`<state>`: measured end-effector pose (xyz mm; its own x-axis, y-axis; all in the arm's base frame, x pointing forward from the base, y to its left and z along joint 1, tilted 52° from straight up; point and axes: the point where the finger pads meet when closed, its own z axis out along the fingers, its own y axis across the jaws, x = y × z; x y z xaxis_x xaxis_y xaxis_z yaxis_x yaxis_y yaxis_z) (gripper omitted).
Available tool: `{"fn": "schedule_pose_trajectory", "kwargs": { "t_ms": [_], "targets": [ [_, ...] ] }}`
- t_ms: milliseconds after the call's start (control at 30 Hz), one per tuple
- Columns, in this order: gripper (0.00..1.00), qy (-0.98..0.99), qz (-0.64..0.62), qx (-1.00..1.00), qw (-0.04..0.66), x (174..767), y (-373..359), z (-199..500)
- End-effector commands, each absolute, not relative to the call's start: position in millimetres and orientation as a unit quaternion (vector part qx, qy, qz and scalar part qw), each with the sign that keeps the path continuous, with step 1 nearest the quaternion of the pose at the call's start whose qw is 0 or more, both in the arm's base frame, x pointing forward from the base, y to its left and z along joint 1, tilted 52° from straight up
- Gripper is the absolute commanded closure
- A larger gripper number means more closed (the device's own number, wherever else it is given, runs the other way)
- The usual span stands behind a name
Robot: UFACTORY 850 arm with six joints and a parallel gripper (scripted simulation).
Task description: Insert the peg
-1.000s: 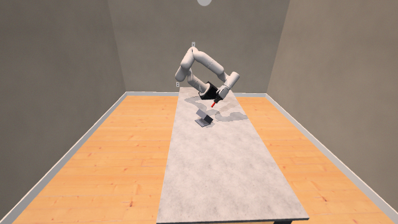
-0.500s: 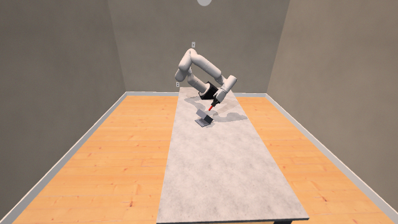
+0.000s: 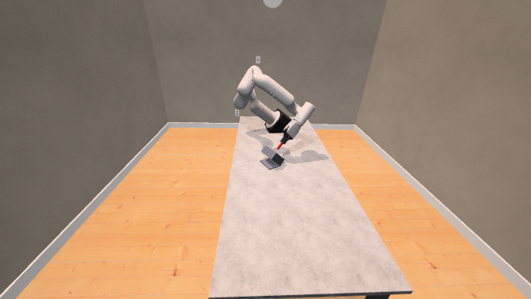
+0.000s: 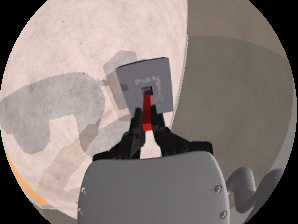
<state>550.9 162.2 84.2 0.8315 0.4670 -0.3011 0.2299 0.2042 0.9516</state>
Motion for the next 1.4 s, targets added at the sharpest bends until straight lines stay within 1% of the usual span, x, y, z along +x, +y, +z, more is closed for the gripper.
{"fn": "schedule_pose_trajectory", "kwargs": {
  "t_ms": [0,1367],
  "targets": [
    [1.00,0.278,0.082,0.626,0.724,552.4,160.8,84.9],
    [1.00,0.278,0.082,0.626,0.724,566.3,137.1,86.6]
  ]
}}
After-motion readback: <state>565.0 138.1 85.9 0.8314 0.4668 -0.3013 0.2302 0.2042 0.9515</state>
